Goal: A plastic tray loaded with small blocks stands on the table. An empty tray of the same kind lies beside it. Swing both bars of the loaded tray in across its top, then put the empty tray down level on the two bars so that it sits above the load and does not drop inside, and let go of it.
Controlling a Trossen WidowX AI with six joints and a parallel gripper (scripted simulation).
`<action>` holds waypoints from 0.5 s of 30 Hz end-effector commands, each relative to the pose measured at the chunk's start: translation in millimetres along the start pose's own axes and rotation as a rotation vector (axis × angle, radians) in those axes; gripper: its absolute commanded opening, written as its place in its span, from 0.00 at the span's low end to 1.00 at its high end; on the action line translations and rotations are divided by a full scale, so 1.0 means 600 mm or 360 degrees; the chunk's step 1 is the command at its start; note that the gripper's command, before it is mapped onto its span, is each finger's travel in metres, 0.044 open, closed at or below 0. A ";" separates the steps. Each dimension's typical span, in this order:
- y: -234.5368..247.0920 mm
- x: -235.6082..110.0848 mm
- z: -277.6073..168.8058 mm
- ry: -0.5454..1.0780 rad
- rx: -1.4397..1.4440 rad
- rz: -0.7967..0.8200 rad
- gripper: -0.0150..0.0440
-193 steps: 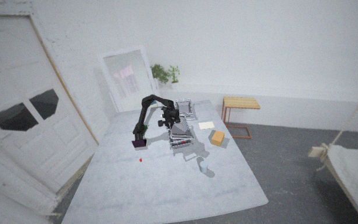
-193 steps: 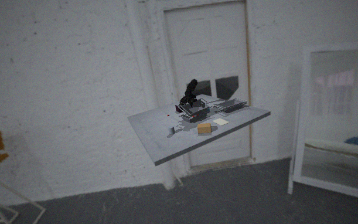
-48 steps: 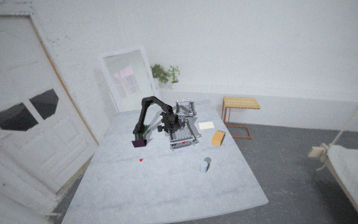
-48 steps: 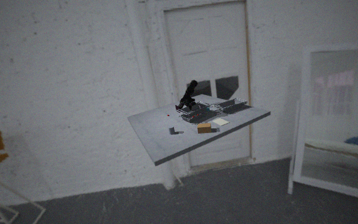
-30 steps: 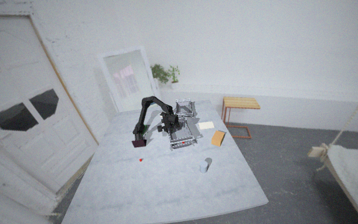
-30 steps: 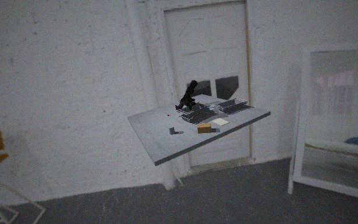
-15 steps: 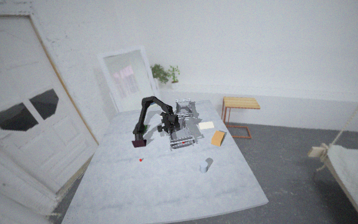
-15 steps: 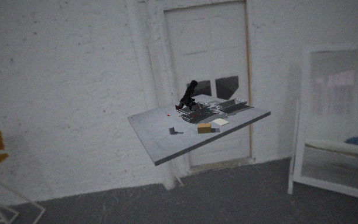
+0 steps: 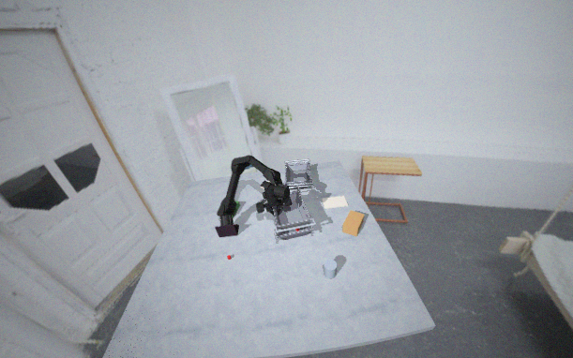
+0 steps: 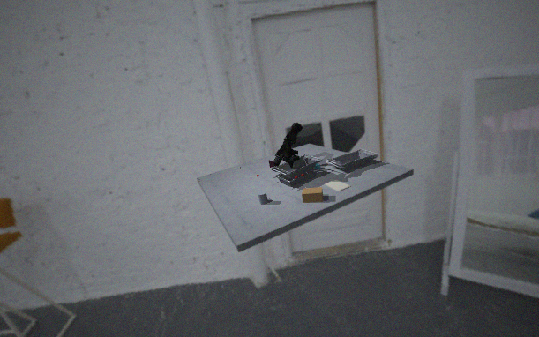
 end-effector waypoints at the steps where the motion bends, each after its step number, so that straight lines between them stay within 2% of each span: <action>1: 0.007 0.008 0.001 -0.0012 0.0033 0.0043 0.25; 10: 0.007 0.008 0.001 -0.0012 0.0033 0.0043 0.25; 15: 0.007 0.008 0.001 -0.0012 0.0033 0.0043 0.38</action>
Point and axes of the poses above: the point midway between the two fingers, 35 mm back from their tips, its own x axis out along the fingers, its own y axis across the jaws, z = x × y, the point moved 3 cm from there along -x, back along the fingers, and after that the axes turned 14 degrees about -x, right-handed, at the moved point
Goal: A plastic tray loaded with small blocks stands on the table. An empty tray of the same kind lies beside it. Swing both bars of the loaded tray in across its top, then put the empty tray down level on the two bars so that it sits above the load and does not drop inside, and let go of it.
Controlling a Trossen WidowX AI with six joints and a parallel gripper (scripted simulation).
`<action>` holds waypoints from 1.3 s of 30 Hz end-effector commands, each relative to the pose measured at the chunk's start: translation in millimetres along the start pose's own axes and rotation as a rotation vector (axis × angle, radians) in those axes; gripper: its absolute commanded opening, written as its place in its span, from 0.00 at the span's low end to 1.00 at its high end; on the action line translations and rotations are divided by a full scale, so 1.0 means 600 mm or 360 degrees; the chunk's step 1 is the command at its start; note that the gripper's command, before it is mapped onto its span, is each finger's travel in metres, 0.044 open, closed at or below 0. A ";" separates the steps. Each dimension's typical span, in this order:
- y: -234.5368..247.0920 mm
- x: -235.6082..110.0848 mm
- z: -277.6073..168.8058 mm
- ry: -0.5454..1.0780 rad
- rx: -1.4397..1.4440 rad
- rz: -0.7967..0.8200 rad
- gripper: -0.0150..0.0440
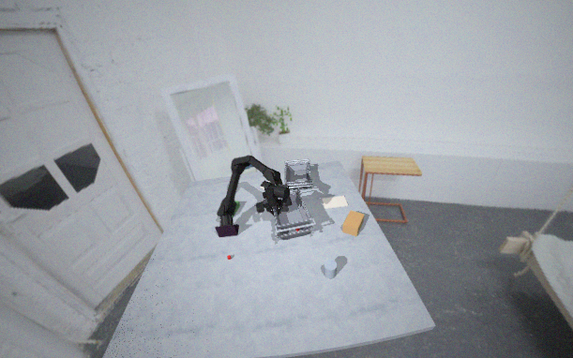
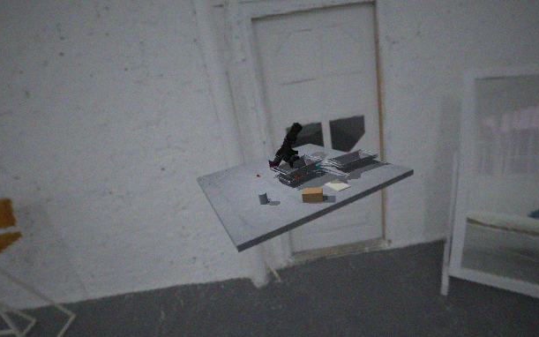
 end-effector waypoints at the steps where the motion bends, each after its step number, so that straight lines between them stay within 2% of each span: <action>1: 0.007 0.008 0.001 -0.0012 0.0033 0.0043 0.40; 25: 0.007 0.008 0.001 -0.0012 0.0033 0.0043 1.00; 33: 0.004 0.002 0.001 -0.0007 0.0023 0.0030 1.00; 39: 0.000 -0.053 -0.002 0.0036 0.0064 -0.0006 1.00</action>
Point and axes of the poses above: the point midway between the two fingers, 35 mm back from their tips, its own x axis out along the fingers, its own y axis across the jaws, z = x × y, the point moved 3 cm from there along -x, back along the fingers, and after that the axes turned 14 degrees about -x, right-handed, at the moved point
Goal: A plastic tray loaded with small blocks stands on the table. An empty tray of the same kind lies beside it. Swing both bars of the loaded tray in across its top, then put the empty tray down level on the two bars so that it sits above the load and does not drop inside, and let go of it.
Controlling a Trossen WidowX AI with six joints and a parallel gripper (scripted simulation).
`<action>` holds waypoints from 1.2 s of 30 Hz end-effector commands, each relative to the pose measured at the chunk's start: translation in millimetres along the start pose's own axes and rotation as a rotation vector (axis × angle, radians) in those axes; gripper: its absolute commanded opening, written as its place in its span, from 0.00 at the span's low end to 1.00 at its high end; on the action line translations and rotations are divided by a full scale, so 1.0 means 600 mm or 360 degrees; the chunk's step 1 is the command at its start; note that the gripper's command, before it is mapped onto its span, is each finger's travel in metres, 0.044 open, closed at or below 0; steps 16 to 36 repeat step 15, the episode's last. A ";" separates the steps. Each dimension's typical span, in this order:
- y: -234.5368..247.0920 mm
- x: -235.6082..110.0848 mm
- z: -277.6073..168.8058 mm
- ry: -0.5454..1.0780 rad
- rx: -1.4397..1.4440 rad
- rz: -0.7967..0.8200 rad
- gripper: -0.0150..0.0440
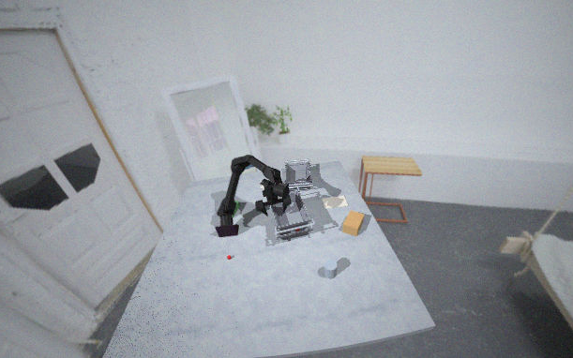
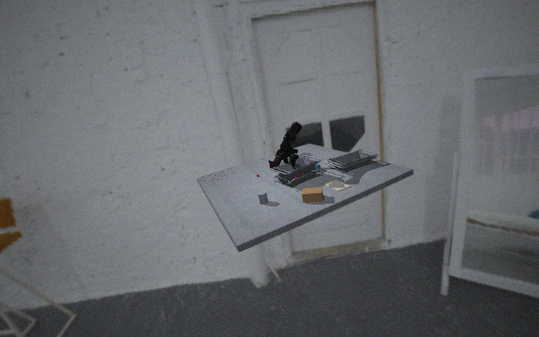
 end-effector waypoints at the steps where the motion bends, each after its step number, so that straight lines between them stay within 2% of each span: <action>1: -0.001 -0.043 -0.002 0.0043 0.0016 -0.0028 1.00; 9: 0.005 -0.135 0.005 0.0111 0.0090 -0.0085 1.00; 12: 0.008 -0.151 0.008 0.0122 0.0103 -0.0095 1.00; 36: 0.016 -0.145 0.007 0.0110 0.0122 -0.0103 1.00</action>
Point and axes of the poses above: the point midway between the two fingers, 35 mm back from their tips, its own x axis out along the fingers, its own y axis across the jaws, z = x × y, the point moved 3 cm from there along -x, back along the fingers, and after that the axes turned 14 degrees about -x, right-handed, at the moved point
